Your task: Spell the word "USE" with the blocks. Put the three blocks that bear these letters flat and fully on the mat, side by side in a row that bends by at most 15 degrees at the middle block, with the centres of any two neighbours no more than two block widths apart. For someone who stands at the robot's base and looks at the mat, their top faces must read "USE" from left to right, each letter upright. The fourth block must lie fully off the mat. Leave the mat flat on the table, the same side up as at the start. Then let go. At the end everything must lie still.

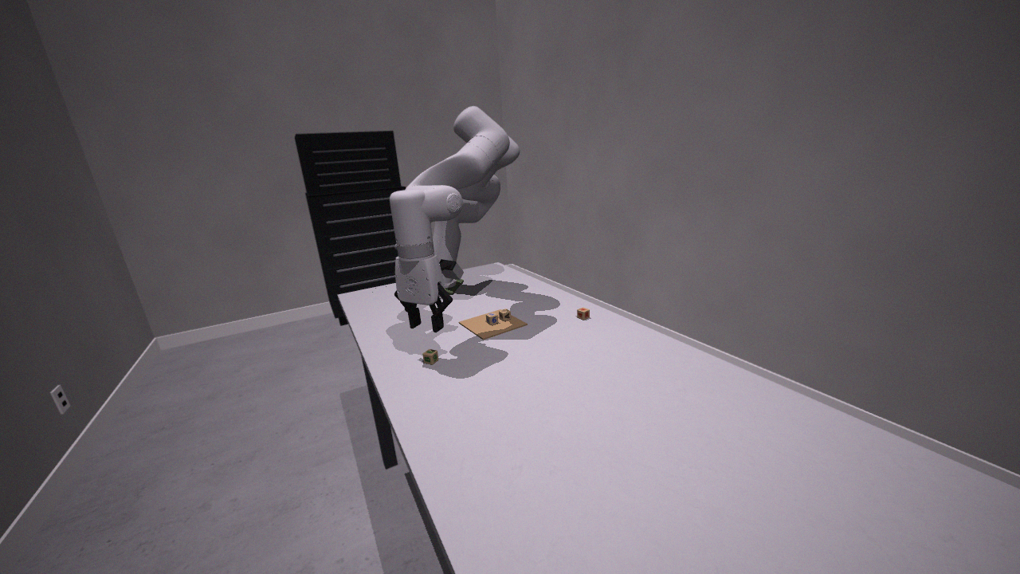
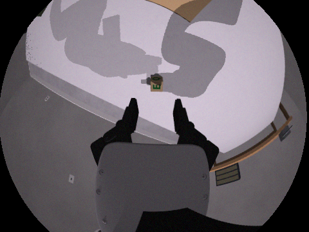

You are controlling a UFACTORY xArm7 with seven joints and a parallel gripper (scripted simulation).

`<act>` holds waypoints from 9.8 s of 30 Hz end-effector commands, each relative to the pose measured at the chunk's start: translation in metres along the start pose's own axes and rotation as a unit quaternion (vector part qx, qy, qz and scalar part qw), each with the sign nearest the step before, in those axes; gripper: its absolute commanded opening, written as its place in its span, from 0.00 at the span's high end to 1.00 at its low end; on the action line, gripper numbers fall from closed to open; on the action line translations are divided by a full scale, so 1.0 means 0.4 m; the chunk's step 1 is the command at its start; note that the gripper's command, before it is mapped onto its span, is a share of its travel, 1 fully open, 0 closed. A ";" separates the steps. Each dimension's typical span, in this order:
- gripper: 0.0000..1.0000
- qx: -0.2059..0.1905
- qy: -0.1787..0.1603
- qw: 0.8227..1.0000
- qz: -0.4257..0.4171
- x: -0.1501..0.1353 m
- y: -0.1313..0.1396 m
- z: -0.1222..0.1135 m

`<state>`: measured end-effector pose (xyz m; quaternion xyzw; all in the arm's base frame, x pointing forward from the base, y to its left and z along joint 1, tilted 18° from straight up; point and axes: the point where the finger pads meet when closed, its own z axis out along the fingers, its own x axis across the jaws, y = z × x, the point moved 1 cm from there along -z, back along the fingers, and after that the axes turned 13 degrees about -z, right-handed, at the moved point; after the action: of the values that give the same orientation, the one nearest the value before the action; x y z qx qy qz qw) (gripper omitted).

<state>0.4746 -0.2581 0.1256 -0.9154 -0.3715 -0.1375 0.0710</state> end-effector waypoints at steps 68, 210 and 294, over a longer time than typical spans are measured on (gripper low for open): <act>0.37 -0.002 0.000 1.000 0.000 -0.001 0.005 0.111; 0.37 -0.002 0.000 1.000 0.000 -0.001 0.010 0.198; 0.79 -0.002 0.000 1.000 0.000 -0.001 0.010 0.194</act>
<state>0.4920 -0.2410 0.0482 -0.9155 -0.3714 -0.1372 0.0714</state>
